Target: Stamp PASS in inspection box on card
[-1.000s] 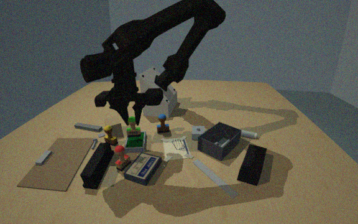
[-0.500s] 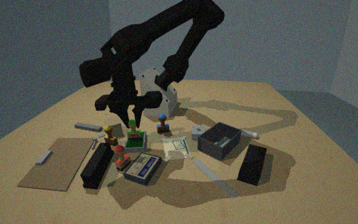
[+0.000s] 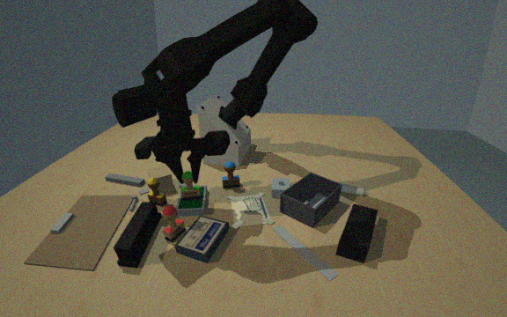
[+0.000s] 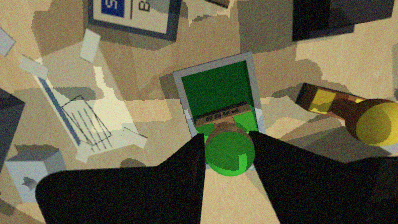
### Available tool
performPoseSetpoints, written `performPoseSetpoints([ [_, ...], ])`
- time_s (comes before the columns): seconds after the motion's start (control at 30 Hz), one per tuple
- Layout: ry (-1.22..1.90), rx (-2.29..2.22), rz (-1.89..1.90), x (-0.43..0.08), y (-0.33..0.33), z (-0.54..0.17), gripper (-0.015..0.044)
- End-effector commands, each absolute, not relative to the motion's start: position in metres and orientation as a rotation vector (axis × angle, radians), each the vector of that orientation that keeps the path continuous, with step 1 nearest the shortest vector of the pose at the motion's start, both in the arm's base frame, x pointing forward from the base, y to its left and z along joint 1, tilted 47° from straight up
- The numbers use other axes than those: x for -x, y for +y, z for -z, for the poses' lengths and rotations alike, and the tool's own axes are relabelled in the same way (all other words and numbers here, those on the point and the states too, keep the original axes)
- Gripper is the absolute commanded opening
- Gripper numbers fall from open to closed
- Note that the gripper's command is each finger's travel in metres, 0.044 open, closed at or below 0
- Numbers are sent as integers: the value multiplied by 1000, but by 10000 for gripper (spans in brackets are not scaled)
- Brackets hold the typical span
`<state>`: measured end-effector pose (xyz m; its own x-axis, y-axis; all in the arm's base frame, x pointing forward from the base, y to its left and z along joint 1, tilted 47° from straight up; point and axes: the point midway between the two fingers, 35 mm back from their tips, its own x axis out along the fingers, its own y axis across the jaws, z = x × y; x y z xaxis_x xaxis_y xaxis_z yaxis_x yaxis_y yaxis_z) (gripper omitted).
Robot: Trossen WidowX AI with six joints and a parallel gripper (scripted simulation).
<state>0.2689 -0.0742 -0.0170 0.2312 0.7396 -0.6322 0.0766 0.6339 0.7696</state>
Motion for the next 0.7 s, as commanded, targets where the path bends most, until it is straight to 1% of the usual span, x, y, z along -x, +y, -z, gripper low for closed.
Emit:
performPoseSetpoints([
  [0.0, 1273, -800, -527, -270, -74, 17, 0],
  [0.67, 1273, -800, -527, -270, -72, 19, 0],
])
